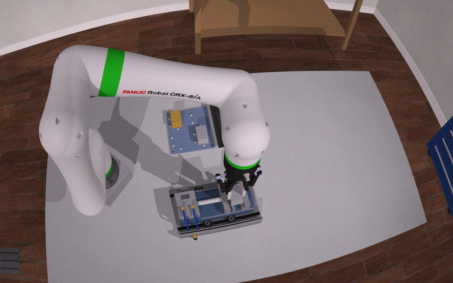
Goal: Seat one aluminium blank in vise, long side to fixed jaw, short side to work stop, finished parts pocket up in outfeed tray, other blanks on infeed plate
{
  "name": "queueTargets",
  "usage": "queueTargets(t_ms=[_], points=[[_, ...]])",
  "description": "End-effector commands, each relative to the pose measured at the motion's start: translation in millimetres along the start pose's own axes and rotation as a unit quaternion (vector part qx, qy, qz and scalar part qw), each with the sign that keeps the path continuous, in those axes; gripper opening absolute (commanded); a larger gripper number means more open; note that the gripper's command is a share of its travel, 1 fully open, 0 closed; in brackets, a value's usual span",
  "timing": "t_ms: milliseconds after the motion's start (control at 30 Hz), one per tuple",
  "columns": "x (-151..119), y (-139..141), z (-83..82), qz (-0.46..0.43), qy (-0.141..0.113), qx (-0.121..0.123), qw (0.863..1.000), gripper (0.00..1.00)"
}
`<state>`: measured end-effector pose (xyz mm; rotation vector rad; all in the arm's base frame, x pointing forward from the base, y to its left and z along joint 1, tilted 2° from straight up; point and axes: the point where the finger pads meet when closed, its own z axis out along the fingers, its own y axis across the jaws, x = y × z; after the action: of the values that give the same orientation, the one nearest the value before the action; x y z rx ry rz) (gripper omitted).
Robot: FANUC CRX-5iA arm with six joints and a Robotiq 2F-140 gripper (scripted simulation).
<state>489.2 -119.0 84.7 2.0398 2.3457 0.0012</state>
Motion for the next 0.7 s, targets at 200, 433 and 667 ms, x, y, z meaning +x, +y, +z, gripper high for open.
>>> queueTargets(t_ms=[200, 433, 667], points=[[-0.1, 0.2, 3.2, 0.0, 0.0, 0.0, 1.0, 0.0], [-0.1, 0.2, 4.7, 0.0, 0.0, 0.0, 1.0, 0.0], [-0.1, 0.2, 6.3, 0.0, 0.0, 0.0, 1.0, 0.0]])
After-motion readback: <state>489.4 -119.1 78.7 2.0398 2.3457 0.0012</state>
